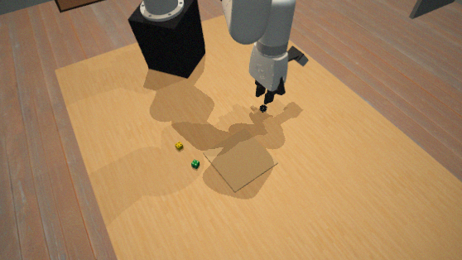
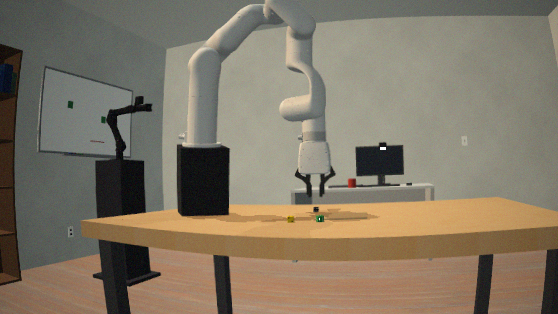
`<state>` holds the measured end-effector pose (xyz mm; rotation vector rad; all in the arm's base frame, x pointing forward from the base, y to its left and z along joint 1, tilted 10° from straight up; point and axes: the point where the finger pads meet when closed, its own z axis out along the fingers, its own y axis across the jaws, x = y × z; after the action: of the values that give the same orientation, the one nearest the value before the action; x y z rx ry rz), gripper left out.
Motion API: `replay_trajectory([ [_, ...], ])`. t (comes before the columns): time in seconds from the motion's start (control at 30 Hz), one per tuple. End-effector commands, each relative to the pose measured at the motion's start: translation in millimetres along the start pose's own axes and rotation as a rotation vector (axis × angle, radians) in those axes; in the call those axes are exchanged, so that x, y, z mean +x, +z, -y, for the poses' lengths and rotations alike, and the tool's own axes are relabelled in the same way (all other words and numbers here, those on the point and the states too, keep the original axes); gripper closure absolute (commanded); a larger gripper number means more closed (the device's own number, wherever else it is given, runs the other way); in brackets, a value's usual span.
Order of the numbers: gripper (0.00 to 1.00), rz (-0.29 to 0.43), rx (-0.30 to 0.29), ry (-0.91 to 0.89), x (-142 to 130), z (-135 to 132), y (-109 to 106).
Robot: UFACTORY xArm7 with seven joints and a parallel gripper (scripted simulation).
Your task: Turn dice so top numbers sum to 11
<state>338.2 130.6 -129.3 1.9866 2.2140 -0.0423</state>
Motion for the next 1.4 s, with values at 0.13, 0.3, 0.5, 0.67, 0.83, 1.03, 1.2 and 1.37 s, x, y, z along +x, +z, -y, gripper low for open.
replay_trajectory([
  [0.13,0.69,-0.001,-0.002,0.0,0.5,-0.9,11.1],
  [0.3,0.69,-0.001,-0.002,0.0,0.4,-0.9,17.8],
  [0.5,0.69,-0.001,-0.002,0.0,0.4,-0.9,21.8],
  [0.67,0.69,-0.001,-0.002,0.0,0.4,-1.0,25.0],
  [0.83,0.69,-0.001,-0.002,0.0,0.4,-1.0,26.3],
  [1.03,0.69,-0.001,-0.002,0.0,0.4,-1.0,26.5],
  [1.2,0.69,-0.001,-0.002,0.0,0.4,-1.0,26.5],
  [1.37,0.69,-0.001,-0.002,0.0,0.4,-1.0,26.5],
])
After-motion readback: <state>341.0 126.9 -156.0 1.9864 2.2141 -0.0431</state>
